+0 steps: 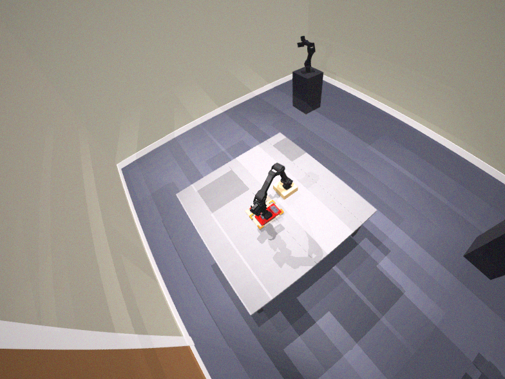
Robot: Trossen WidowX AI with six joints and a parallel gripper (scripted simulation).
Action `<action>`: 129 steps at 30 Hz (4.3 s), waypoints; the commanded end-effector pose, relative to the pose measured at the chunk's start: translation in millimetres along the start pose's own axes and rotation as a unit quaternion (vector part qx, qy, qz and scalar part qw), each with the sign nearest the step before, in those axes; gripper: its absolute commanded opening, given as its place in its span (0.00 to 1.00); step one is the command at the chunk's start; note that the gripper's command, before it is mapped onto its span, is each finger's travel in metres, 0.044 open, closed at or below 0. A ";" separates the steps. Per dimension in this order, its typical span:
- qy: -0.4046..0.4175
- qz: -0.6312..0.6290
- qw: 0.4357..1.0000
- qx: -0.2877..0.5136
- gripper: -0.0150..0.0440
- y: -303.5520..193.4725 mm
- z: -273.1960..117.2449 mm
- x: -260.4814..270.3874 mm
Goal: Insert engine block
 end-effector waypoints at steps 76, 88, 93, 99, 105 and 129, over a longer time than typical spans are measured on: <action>0.002 -0.013 1.000 0.000 0.52 0.6 14.6 0.2; 0.002 -0.012 1.000 0.000 0.52 0.6 16.7 0.2; 0.002 -0.012 1.000 0.001 0.52 0.6 17.6 0.2; 0.002 -0.011 1.000 0.001 0.52 0.6 18.7 0.2; 0.002 -0.011 1.000 0.001 0.52 0.6 19.7 0.2; 0.000 -0.012 1.000 0.000 0.74 0.6 21.8 0.2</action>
Point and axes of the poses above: the point midway between the two fingers, 35 mm back from their tips, its own z axis out along the fingers, its own x axis across the jaws, y = z × x, the point moved 10 cm from there along -z, back along the fingers, and after that the axes turned 9 degrees about z, right-handed, at the moved point
